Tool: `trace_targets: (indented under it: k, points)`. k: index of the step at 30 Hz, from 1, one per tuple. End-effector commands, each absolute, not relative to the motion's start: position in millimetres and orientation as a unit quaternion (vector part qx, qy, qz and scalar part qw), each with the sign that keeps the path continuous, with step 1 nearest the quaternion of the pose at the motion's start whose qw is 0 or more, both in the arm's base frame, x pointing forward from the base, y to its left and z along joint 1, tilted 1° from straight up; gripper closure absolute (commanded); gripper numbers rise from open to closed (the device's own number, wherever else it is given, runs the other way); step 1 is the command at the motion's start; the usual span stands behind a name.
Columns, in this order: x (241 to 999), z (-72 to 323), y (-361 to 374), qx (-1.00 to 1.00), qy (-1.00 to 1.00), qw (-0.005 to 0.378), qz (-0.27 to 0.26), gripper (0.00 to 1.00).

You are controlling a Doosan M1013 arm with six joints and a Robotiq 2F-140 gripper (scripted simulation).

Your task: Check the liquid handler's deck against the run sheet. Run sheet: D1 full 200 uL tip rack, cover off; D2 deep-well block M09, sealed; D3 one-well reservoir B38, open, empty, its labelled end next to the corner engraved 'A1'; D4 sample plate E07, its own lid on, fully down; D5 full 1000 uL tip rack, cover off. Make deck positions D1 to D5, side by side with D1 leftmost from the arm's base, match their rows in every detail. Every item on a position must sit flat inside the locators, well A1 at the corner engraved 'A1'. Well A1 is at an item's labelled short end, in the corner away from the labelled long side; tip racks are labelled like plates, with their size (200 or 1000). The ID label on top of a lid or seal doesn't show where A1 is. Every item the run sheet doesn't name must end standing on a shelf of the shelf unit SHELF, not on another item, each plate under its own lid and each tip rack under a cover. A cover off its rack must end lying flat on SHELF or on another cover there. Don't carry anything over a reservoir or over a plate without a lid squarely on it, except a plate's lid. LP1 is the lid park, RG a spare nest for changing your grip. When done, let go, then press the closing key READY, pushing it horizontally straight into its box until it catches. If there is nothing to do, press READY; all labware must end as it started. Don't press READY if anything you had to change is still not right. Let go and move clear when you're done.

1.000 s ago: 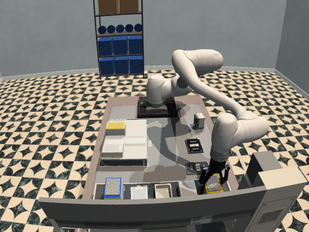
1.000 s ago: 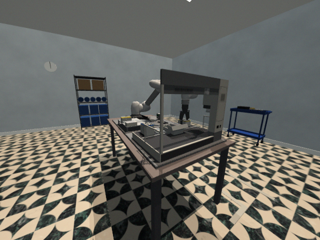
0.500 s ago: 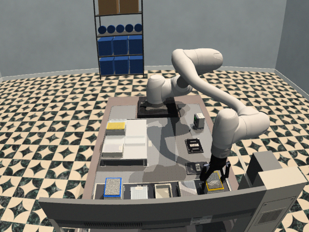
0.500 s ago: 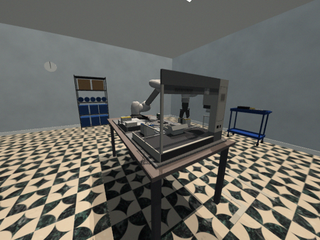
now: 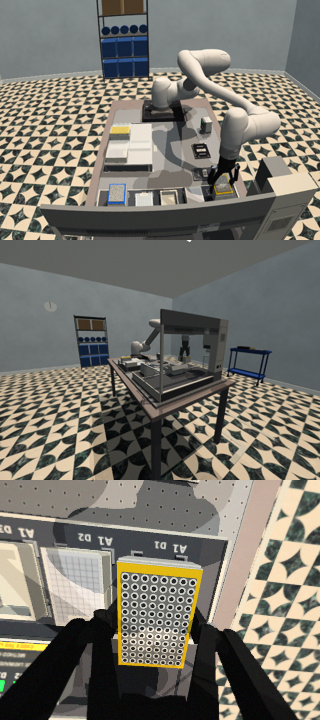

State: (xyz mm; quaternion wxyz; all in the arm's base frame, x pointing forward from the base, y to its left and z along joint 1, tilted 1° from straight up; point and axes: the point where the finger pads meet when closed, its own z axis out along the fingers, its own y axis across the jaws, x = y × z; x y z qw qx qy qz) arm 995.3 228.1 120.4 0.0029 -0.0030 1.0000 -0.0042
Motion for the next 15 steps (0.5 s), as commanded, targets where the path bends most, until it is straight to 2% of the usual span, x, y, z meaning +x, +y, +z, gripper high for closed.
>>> trace_targets:
  k: [1,15]
  points:
    - [995.6,127.1,228.3,-0.003,1.000,0.004,-0.004,0.90]
    - [995.4,147.1,228.5,-0.003,1.000,0.004,-0.004,0.90]
